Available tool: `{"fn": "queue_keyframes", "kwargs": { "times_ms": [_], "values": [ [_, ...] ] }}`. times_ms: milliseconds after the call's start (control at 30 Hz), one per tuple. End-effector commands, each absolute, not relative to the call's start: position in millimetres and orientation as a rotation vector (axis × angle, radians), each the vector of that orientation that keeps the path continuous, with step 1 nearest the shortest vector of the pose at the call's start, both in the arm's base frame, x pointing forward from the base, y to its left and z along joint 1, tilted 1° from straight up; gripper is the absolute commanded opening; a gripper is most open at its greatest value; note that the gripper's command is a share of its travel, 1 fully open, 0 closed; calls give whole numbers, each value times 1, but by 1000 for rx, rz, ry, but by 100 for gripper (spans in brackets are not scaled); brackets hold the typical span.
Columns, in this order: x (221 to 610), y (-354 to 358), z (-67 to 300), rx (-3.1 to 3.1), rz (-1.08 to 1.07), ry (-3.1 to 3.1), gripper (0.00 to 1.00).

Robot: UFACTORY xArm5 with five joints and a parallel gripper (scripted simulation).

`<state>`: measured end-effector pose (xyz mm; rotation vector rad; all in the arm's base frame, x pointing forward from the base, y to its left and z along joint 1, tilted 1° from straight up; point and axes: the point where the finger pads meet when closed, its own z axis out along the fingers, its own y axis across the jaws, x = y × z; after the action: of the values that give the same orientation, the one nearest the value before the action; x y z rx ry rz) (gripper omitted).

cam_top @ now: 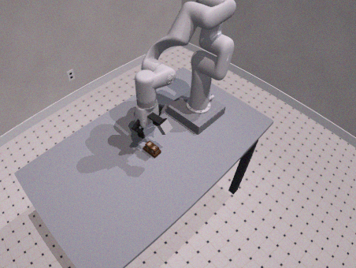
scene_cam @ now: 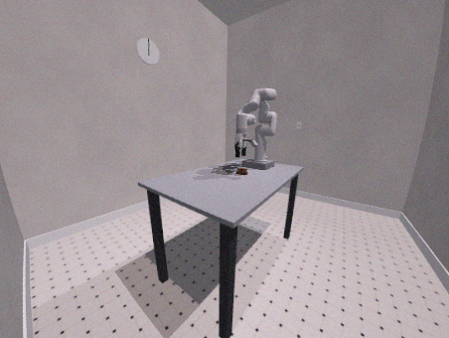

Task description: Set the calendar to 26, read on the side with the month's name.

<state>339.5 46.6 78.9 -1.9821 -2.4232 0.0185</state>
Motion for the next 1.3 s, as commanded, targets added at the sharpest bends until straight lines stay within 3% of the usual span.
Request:
{"fn": "queue_keyframes", "kwargs": {
  "times_ms": [0,500,1267],
  "values": [
    [341,47,85,-1984,14,-2425,100],
    [342,47,139,-1984,14,-2425,100],
    [342,47,143,-1984,14,-2425,100]
  ]
}}
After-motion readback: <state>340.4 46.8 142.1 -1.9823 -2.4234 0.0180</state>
